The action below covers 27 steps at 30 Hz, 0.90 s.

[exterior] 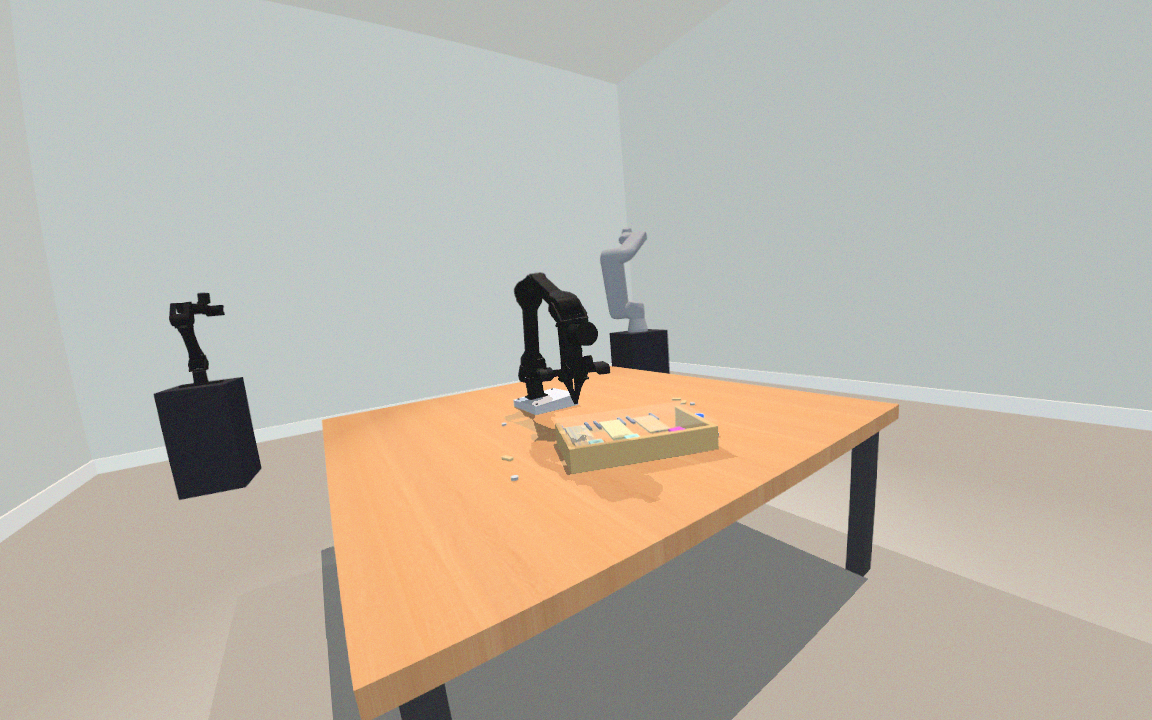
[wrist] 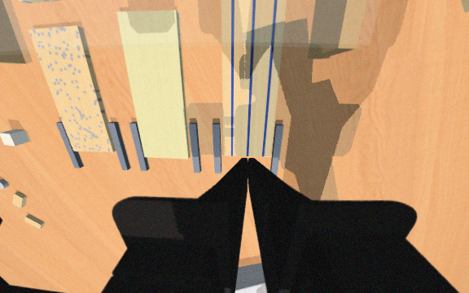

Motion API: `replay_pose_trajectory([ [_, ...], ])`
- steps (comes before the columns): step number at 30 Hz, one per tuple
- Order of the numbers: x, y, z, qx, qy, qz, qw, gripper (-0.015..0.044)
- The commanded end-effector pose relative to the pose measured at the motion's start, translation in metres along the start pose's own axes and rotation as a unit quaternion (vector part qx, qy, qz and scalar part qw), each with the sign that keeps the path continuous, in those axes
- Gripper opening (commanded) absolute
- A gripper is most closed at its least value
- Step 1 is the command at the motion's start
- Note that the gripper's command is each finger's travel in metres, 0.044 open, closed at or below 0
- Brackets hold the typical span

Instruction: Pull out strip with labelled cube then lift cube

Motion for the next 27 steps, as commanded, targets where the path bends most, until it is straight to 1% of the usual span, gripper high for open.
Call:
replay_pose_trajectory([
  [1, -0.002, 0.000, -0.001, 0.001, -0.008, 0.012, 1.000, 0.0000],
  [27, -0.002, -0.041, -0.002, 0.001, -0.008, 0.012, 1.000, 0.0000],
])
Point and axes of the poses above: the point midway between the two fingers, 35 mm back from their tips, its own y axis back along the fingers, its own z axis across the jaws, x = y × z, the point moved 1 cm from there along y, back along the fingers, and after that the axes turned 9 degrees about y, right-handed, at the moved point
